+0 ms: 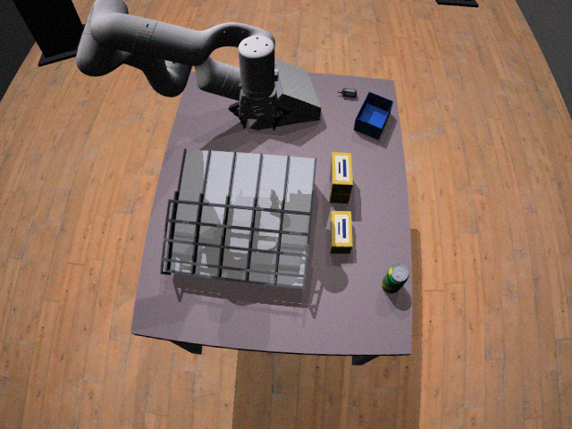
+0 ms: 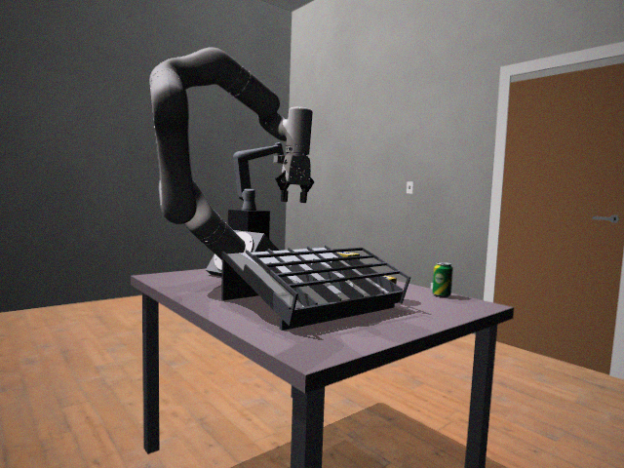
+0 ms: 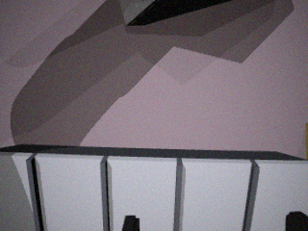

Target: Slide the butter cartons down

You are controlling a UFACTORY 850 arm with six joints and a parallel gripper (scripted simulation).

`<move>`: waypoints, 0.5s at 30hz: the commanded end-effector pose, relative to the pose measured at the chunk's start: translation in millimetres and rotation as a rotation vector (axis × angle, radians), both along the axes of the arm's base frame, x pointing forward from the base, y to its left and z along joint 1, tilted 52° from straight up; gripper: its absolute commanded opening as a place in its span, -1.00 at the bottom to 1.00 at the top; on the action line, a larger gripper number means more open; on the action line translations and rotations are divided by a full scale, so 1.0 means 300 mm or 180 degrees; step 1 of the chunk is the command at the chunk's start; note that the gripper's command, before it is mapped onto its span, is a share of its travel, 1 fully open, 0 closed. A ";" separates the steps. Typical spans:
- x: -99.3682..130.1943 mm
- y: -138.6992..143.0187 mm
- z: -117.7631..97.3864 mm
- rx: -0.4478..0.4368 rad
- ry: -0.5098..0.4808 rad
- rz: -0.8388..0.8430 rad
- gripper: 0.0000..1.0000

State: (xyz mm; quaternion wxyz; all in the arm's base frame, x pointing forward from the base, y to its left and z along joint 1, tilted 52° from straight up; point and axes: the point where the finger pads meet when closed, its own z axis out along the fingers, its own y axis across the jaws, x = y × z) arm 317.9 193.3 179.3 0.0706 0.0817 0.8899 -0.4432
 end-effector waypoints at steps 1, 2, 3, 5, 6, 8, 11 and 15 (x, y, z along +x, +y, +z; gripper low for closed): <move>0.054 0.117 -0.199 0.0038 0.0020 0.0139 0.80; 0.056 0.120 -0.204 0.0038 0.0020 0.0139 0.80; 0.061 0.132 -0.222 0.0038 0.0020 0.0139 0.80; 0.079 0.180 -0.307 0.0038 0.0020 0.0139 0.80; 0.087 0.203 -0.351 0.0038 0.0020 0.0139 0.80; 0.104 0.245 -0.428 0.0038 0.0020 0.0139 0.80; 0.137 0.312 -0.544 0.0038 0.0020 0.0139 0.80; 0.144 0.324 -0.565 0.0038 0.0020 0.0139 0.80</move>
